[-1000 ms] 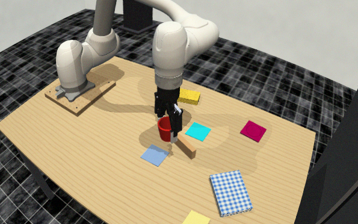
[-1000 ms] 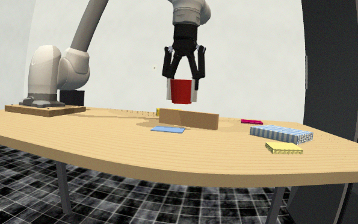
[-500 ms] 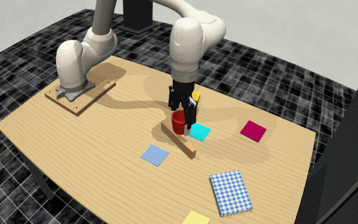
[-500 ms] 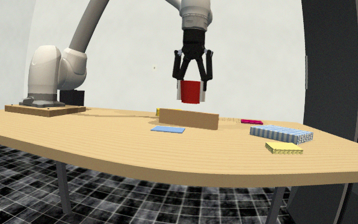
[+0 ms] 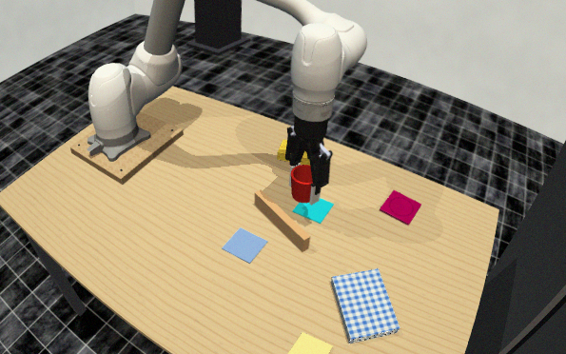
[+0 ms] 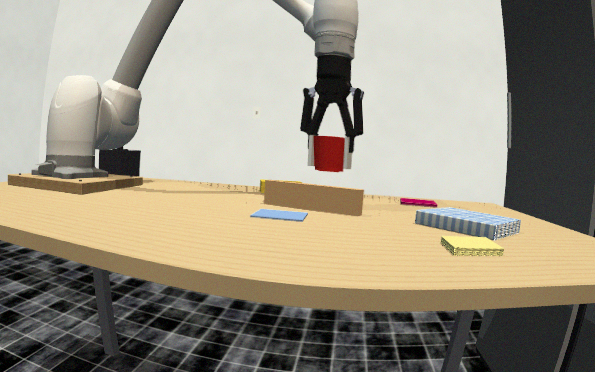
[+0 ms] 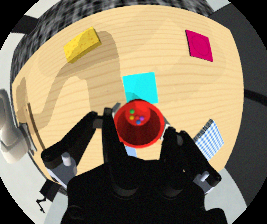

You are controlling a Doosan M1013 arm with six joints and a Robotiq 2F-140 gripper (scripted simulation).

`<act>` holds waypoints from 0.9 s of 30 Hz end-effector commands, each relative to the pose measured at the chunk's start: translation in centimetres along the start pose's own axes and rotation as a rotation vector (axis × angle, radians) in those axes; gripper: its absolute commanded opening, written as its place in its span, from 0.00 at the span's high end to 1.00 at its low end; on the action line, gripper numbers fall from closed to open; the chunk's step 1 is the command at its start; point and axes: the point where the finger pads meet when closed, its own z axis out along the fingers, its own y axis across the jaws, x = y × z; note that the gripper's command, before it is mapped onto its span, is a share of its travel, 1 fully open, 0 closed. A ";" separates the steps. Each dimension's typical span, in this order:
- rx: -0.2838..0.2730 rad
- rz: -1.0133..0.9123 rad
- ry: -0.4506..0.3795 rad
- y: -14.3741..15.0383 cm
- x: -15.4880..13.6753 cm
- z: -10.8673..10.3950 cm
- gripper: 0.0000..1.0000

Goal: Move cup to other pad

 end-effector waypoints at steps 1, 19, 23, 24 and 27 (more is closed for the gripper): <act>0.000 0.000 0.000 0.0 1.3 0.0 0.51; 0.000 0.000 0.000 0.0 4.2 0.0 0.51; 0.000 0.000 0.000 0.0 4.3 0.0 0.51; 0.000 0.000 0.000 0.0 4.4 0.0 0.51; 0.000 0.000 0.000 0.0 4.4 0.0 0.51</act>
